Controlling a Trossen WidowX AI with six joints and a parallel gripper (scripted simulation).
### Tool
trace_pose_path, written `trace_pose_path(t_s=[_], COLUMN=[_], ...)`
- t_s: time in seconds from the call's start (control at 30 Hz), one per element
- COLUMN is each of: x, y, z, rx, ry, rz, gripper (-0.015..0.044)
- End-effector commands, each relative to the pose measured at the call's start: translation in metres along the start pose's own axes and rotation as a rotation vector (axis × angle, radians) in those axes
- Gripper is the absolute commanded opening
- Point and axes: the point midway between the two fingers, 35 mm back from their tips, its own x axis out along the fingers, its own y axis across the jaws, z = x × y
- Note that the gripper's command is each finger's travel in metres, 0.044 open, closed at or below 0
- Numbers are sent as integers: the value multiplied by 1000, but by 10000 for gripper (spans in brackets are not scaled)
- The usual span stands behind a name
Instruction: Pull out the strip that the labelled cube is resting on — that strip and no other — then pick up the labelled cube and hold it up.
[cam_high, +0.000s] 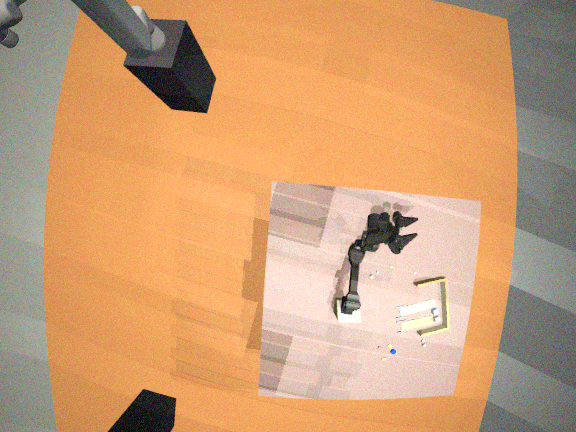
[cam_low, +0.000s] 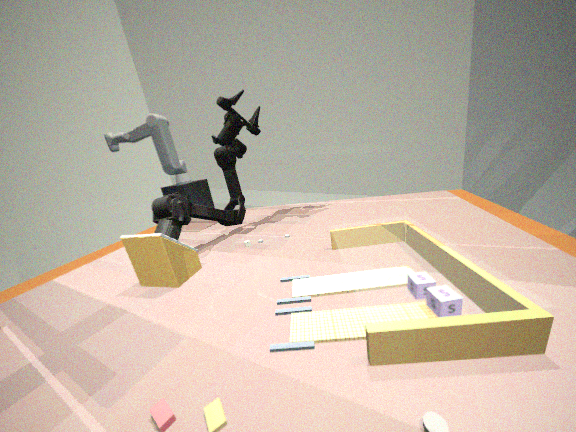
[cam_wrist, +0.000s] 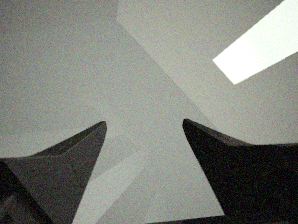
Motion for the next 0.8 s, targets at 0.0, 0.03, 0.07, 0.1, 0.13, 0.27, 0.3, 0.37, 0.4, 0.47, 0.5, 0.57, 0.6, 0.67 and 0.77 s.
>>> trace_pose_path(t_s=[0.0, 0.03, 0.07, 0.1, 0.13, 0.27, 0.3, 0.37, 0.4, 0.47, 0.5, 0.57, 0.6, 0.67, 0.77], x=[0, 1, 1, 2, 3, 10, 11, 13, 15, 16, 16, 15, 14, 11, 2], y=[-1, -6, -13, -23, -36, -93, -103, -127, -140, -163, -173, -190, -197, -207, -215], z=[0, -1, -2, -4, -7, -32, -38, -58, -71, -100, -115, -147, -164, -197, -248], rx=[3, 11, 25, 45, 70, 187, 208, 244, 265, 307, 327, 367, 387, 426, 484], ry=[1, 4, 10, 19, 31, 105, 121, 174, 207, 277, 313, 389, 427, 505, 624], rz=[-1, -6, -13, -23, -35, -88, -97, -118, -129, -146, -153, -161, -163, -161, -148], gripper=[400, 400, 400, 400, 400, 400, 400, 400, 400, 400, 400, 400, 400, 400, 400])
